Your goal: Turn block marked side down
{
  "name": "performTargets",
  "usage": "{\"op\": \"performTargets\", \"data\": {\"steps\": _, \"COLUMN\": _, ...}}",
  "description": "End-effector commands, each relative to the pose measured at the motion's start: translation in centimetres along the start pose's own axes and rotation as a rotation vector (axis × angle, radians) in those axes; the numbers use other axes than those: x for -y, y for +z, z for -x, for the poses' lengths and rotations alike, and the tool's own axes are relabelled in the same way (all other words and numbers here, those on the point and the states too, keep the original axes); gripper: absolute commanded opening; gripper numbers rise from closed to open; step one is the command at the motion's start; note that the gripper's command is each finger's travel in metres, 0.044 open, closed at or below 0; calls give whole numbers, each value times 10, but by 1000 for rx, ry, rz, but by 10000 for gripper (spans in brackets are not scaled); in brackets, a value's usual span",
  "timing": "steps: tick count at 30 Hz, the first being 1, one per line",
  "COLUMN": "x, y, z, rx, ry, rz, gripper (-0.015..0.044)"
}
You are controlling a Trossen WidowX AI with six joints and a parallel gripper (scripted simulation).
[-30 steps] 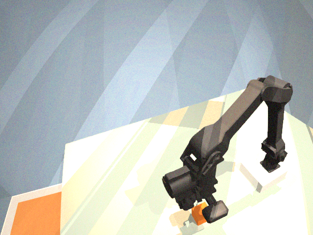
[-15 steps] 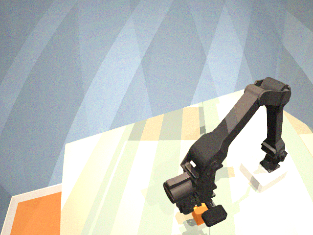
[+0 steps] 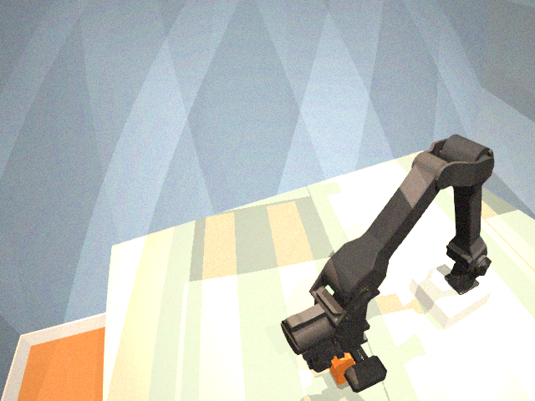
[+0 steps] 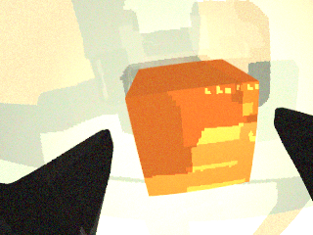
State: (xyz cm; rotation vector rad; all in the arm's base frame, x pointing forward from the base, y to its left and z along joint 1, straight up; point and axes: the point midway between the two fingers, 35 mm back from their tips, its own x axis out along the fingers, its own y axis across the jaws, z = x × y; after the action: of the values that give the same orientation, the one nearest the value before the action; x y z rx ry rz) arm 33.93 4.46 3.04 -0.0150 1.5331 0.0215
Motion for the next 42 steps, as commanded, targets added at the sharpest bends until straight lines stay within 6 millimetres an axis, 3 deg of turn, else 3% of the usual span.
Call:
{"op": "performTargets", "data": {"steps": 1, "x": -1, "y": 0, "z": -2, "rx": 1, "ry": 6, "rz": 5, "gripper": 361}}
{"op": "performTargets", "data": {"steps": 6, "x": -1, "y": 0, "z": -2, "rx": 1, "ry": 6, "rz": 5, "gripper": 230}}
{"op": "performTargets", "data": {"steps": 25, "x": -1, "y": 0, "z": -2, "rx": 1, "ry": 6, "rz": 5, "gripper": 103}}
{"op": "performTargets", "data": {"steps": 29, "x": -1, "y": 1, "z": 16, "rx": 1, "ry": 6, "rz": 5, "gripper": 0}}
{"op": "performTargets", "data": {"steps": 32, "x": -1, "y": 0, "z": 28, "rx": 1, "ry": 6, "rz": 5, "gripper": 0}}
{"op": "performTargets", "data": {"steps": 42, "x": -1, "y": 1, "z": 25, "rx": 58, "ry": 5, "rz": 6, "gripper": 0}}
